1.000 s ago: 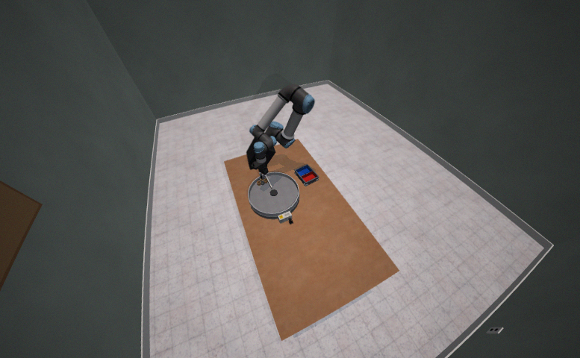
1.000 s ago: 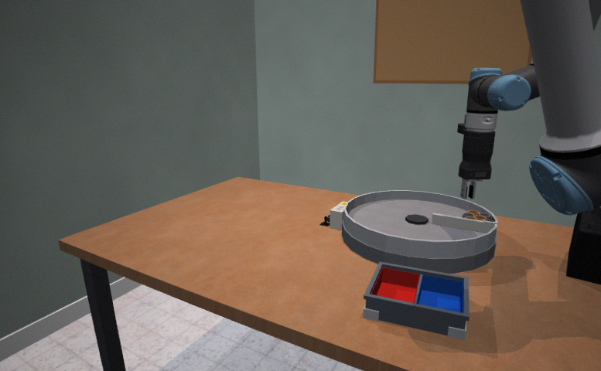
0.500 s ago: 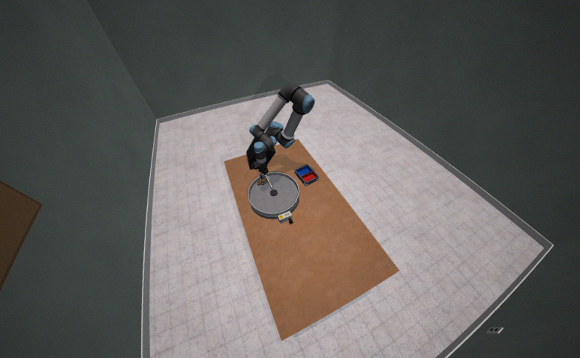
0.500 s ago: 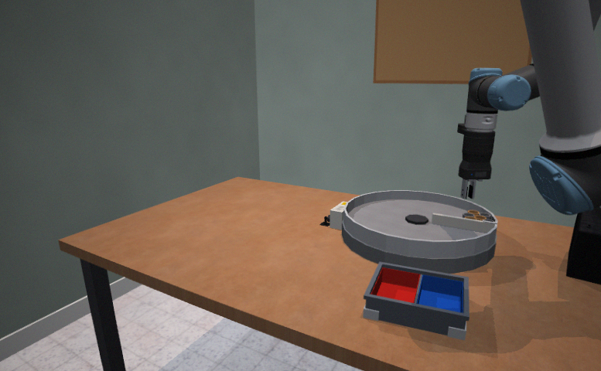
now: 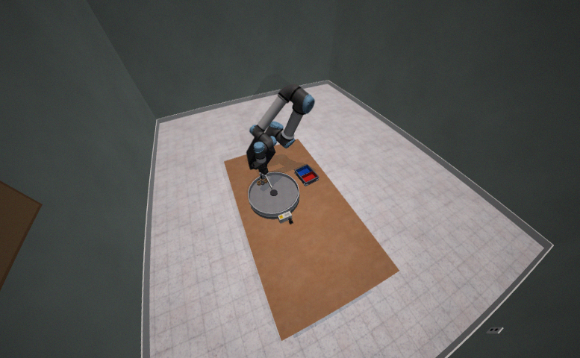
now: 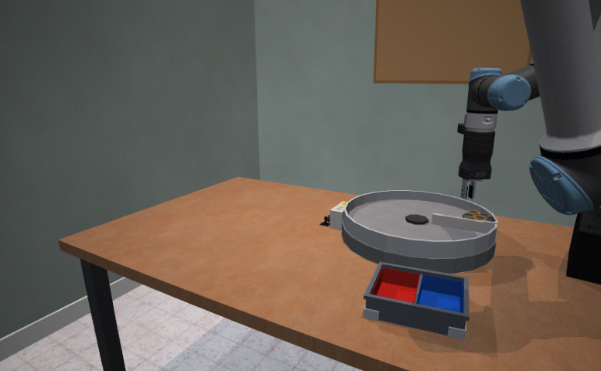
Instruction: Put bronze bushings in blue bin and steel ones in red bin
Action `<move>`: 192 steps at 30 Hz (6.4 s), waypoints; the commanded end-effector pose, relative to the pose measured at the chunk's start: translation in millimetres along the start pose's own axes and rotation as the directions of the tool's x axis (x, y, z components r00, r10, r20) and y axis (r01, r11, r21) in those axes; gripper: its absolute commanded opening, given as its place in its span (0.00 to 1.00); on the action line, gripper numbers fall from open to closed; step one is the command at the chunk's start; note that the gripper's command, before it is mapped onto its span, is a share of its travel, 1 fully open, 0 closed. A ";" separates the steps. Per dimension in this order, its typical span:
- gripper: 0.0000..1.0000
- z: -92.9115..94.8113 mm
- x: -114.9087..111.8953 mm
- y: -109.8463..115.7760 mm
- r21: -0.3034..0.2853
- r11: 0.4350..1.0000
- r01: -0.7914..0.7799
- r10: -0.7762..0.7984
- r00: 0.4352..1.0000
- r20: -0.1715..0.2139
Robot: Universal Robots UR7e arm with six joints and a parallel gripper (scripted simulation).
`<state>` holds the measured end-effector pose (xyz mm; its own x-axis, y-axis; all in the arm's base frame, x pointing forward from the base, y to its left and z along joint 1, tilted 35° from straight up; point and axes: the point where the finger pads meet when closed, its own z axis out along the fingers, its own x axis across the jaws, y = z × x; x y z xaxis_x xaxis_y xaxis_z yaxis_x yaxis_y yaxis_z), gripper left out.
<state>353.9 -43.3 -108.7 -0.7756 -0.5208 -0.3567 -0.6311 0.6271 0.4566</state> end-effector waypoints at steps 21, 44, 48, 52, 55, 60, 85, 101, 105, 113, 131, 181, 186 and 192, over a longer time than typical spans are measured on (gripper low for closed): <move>0.40 14.6 0.1 -0.7 0.001 1.000 0.000 0.000 1.000 0.000; 0.40 44.6 0.5 -1.3 0.002 1.000 0.000 0.000 1.000 0.000; 0.40 44.6 0.5 -1.3 0.002 1.000 0.000 0.000 1.000 0.000; 0.40 45.7 0.5 -1.3 0.002 1.000 0.000 0.000 1.000 0.000; 0.40 49.8 0.5 -1.3 0.002 1.000 0.000 0.000 1.000 0.000; 0.40 52.5 0.5 -1.3 0.002 1.000 0.000 0.000 1.000 0.000; 0.40 71.6 0.5 -1.3 0.002 1.000 0.000 0.000 1.000 0.000; 0.00 71.3 0.5 -1.3 0.002 1.000 0.000 0.000 1.000 0.000; 0.00 71.3 0.5 -1.3 0.002 1.000 0.000 0.000 1.000 0.000; 0.00 71.3 0.5 -1.3 0.002 1.000 0.000 0.000 1.000 0.000; 0.00 71.3 0.5 -1.3 0.002 1.000 0.000 0.000 1.000 0.000; 0.00 62.4 0.5 -1.3 0.002 1.000 0.000 0.000 1.000 0.000; 0.00 60.5 0.5 -1.3 0.002 1.000 0.000 0.000 1.000 0.000; 0.00 59.3 0.5 -1.3 0.002 1.000 0.000 0.000 1.000 0.000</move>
<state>353.2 -9.3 -158.3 -0.7755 -0.5209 -0.3567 -0.6312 0.6276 0.4558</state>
